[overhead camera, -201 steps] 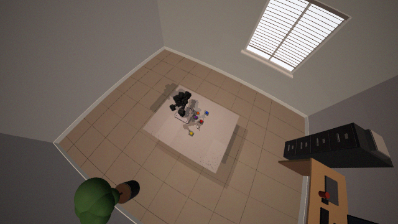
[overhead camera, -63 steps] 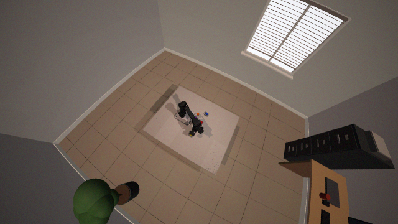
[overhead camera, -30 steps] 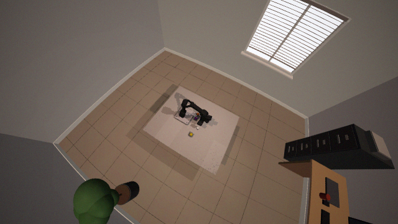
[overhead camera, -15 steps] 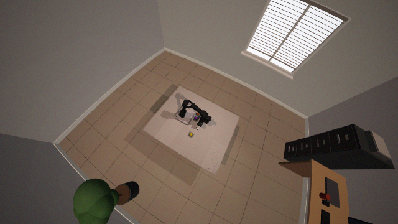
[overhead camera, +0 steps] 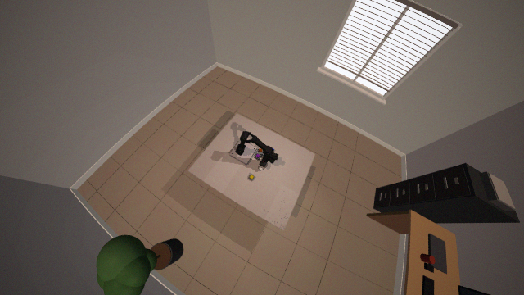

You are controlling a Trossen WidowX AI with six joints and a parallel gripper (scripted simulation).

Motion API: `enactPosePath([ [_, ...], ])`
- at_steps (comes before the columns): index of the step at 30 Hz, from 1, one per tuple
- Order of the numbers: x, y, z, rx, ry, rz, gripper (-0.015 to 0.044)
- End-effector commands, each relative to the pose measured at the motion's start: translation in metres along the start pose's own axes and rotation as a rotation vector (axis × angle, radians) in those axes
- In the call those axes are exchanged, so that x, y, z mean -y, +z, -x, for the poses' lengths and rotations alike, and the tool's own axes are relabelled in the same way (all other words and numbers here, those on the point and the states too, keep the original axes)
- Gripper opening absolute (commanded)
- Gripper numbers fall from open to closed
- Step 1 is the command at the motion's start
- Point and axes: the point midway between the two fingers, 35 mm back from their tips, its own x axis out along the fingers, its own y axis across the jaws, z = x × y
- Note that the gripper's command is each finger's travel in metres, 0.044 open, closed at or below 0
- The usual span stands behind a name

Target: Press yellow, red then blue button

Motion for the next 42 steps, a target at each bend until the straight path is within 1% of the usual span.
enactPosePath([
  [1, 0.000, -0.001, -0.001, -0.004, -0.001, -0.001, 0.0020],
  [7, 0.000, -0.001, -0.001, -0.004, -0.001, -0.001, 0.0020],
  [8, 0.000, 0.000, 0.002, -0.001, 0.000, 0.000, 0.0020],
  [11, 0.000, 0.000, 0.030, -0.003, 0.000, -0.001, 0.0020],
  [17, 0.000, 0.000, 0.035, -0.004, 0.000, -0.001, 0.0020],
  [22, 0.000, 0.000, 0.092, -0.004, 0.000, -0.001, 0.0020],
  [29, -0.005, 0.002, 0.094, -0.003, 0.001, 0.002, 0.0020],
  [32, -0.032, 0.008, 0.095, -0.001, 0.007, 0.018, 0.0020],
  [39, -0.132, 0.010, 0.096, -0.003, 0.017, 0.019, 0.0020],
  [42, -0.156, 0.006, 0.096, -0.004, 0.015, 0.002, 0.0020],
])
